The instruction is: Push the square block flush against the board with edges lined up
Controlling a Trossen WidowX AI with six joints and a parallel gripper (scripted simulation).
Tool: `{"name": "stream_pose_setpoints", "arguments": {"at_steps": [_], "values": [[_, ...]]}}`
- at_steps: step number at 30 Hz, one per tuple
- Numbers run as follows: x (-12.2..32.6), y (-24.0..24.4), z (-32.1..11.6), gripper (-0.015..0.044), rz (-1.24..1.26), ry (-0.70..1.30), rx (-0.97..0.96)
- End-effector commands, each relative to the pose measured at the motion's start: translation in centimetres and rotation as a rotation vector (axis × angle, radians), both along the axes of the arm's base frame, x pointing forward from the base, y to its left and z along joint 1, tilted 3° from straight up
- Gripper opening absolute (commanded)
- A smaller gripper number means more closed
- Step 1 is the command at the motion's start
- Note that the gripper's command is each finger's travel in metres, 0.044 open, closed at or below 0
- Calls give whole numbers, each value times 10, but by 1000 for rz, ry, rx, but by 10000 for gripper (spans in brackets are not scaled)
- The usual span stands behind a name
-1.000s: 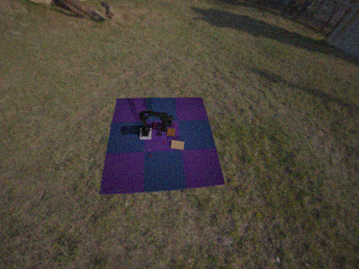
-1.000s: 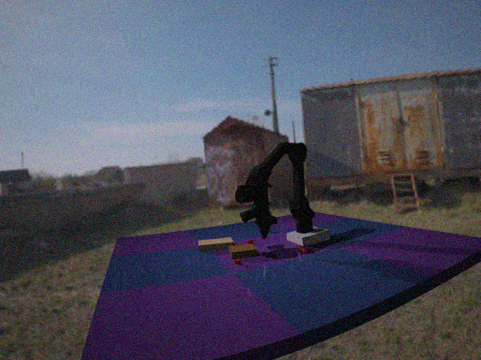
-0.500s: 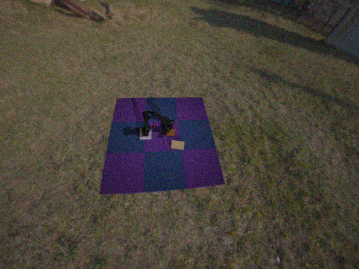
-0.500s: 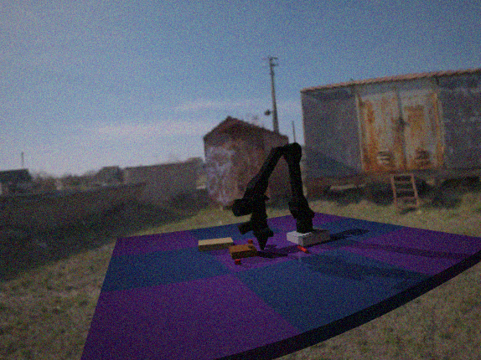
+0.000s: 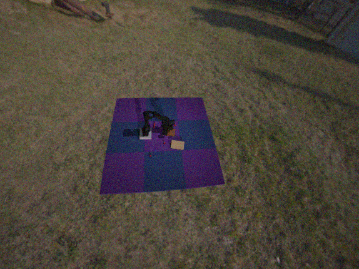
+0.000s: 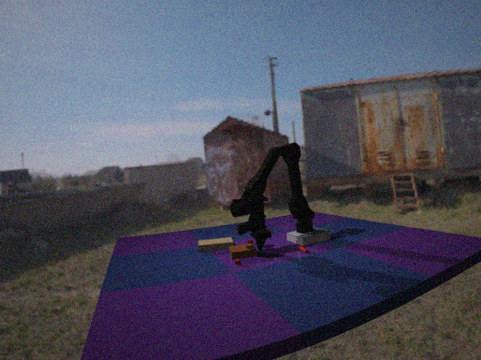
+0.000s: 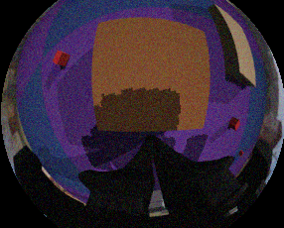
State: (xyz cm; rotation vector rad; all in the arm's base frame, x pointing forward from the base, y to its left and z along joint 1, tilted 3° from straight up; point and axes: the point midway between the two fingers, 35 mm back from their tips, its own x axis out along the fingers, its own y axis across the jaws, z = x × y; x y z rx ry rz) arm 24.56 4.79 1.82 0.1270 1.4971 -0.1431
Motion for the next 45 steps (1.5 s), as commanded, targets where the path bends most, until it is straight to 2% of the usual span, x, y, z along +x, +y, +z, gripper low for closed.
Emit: {"name": "stream_pose_setpoints", "arguments": {"at_steps": [1, 45], "values": [[6, 0, 2, 0, 4, -6, 4], [40, -4, 7, 0, 4, -9, 3]]}}
